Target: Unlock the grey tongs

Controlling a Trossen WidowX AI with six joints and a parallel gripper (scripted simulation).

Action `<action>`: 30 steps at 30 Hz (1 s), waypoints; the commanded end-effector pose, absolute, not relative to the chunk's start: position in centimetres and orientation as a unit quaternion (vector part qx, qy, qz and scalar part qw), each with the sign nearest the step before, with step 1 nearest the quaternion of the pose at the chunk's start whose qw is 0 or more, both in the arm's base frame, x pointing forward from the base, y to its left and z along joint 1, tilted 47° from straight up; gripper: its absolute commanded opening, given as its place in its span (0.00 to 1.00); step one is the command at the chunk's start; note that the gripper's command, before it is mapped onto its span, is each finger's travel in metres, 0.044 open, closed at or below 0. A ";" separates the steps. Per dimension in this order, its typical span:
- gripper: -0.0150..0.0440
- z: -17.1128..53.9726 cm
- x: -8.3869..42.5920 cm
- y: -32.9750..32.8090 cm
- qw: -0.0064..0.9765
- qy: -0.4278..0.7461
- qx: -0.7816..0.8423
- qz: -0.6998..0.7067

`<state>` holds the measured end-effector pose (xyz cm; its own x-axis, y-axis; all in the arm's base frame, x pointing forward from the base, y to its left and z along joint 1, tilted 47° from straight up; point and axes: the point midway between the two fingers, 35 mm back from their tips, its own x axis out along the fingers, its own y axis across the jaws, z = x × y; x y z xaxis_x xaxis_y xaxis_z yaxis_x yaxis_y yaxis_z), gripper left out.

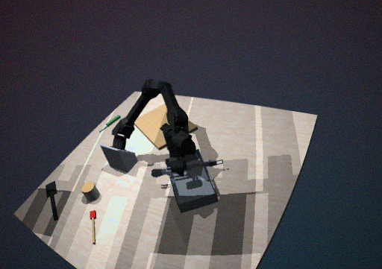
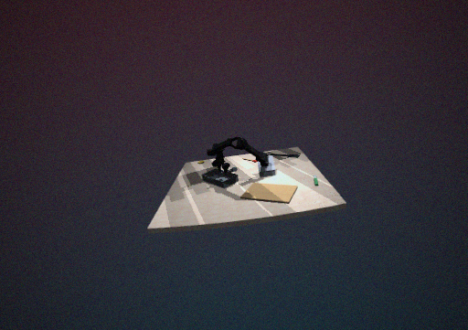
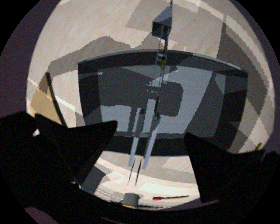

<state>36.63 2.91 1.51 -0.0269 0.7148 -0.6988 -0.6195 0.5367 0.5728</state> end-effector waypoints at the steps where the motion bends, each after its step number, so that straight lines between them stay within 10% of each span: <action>1: 1.00 0.8 36.5 3.6 0.694 0.535 0.050 0.479; 27: 1.00 -1.6 36.1 6.3 0.694 0.534 0.051 0.481; 30: 0.87 -1.3 36.3 6.0 0.695 0.532 0.046 0.481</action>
<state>36.27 6.09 -1.40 -0.0303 0.7182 -0.6952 -0.6190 0.5326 0.5772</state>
